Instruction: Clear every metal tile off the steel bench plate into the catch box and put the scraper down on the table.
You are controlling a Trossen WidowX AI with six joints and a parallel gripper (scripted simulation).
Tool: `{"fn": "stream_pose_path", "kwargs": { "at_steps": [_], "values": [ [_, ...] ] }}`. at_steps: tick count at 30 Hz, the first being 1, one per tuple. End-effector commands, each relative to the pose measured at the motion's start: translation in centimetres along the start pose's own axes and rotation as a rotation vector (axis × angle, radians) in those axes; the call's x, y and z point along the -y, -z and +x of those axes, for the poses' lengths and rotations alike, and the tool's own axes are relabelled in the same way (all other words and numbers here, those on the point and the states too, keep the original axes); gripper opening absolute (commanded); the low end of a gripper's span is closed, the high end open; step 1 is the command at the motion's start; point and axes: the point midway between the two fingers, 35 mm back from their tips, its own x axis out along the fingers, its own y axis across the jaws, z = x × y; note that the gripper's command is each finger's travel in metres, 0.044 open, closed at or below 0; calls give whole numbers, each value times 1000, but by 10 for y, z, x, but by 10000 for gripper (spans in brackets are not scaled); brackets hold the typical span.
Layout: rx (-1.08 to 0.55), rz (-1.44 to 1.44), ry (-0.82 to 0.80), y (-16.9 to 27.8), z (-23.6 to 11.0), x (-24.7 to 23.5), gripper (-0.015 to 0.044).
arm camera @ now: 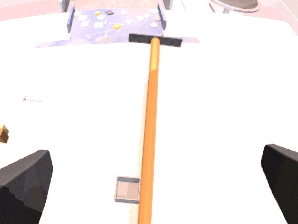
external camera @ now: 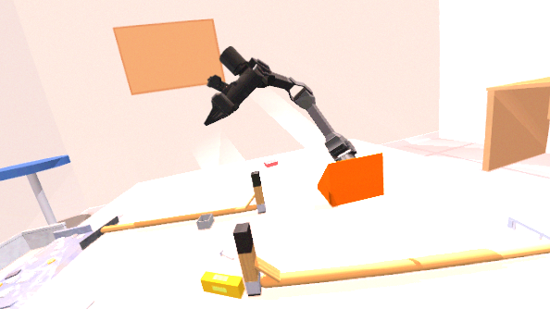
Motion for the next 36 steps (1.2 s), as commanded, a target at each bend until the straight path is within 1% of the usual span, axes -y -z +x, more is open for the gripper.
{"fn": "stream_pose_path", "kwargs": {
  "at_steps": [1,18,36],
  "values": [
    [44,-6,0,-2,-20,0,440],
    [203,-10,-27,4,-93,-1,440],
    [358,1,-64,28,-159,4,440]
  ]
}}
